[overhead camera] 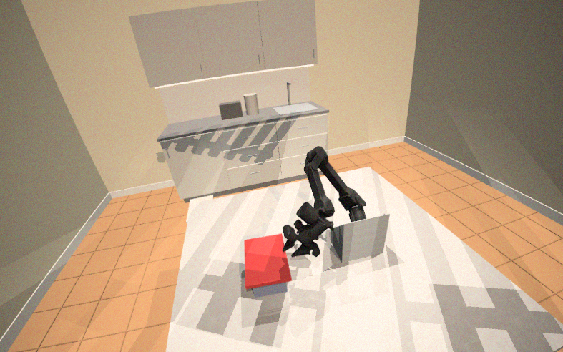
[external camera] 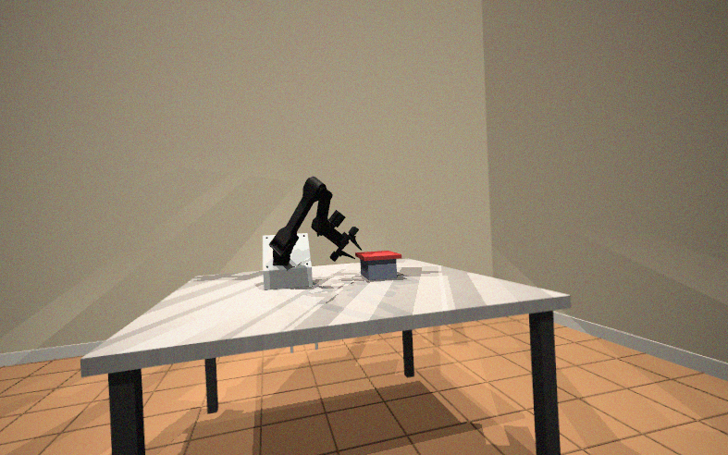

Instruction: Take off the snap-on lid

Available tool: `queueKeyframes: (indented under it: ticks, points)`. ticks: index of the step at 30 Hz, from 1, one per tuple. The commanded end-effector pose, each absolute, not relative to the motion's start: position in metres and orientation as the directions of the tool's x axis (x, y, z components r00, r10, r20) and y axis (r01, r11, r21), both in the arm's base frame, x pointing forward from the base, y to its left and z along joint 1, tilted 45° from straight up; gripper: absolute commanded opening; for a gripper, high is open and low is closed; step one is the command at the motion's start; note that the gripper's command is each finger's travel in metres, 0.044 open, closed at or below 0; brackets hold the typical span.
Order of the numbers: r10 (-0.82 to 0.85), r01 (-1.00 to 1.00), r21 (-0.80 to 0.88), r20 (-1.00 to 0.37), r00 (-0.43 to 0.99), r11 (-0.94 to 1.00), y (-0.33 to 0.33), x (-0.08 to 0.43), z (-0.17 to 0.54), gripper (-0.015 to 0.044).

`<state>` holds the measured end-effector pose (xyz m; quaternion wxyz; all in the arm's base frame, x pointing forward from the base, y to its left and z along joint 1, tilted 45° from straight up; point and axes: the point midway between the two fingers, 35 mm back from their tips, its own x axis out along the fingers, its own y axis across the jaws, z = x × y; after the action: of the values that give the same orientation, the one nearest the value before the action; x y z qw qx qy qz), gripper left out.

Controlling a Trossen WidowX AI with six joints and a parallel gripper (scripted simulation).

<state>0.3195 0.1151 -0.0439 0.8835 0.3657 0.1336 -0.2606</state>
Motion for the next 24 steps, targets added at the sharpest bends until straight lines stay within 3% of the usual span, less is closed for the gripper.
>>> queueKeyframes:
  ticks: [1,10,13,23,24]
  points:
    - [-0.361,0.556,0.575,-0.425,0.830,0.600,0.1121,0.3262,-0.0464,0.0235]
    - [-0.361,0.551,0.576,-0.418,0.833,0.604,0.1062,0.3350,-0.0501,0.0235]
    - [-0.361,0.551,0.576,-0.418,0.833,0.604,0.1062,0.3350,-0.0501,0.0156]
    - [-0.361,0.551,0.576,-0.418,0.833,0.604,0.1062,0.3350,-0.0501,0.0090]
    - [-0.361,0.551,0.576,-0.418,0.833,0.604,0.1062,0.3350,-0.0501,0.0063]
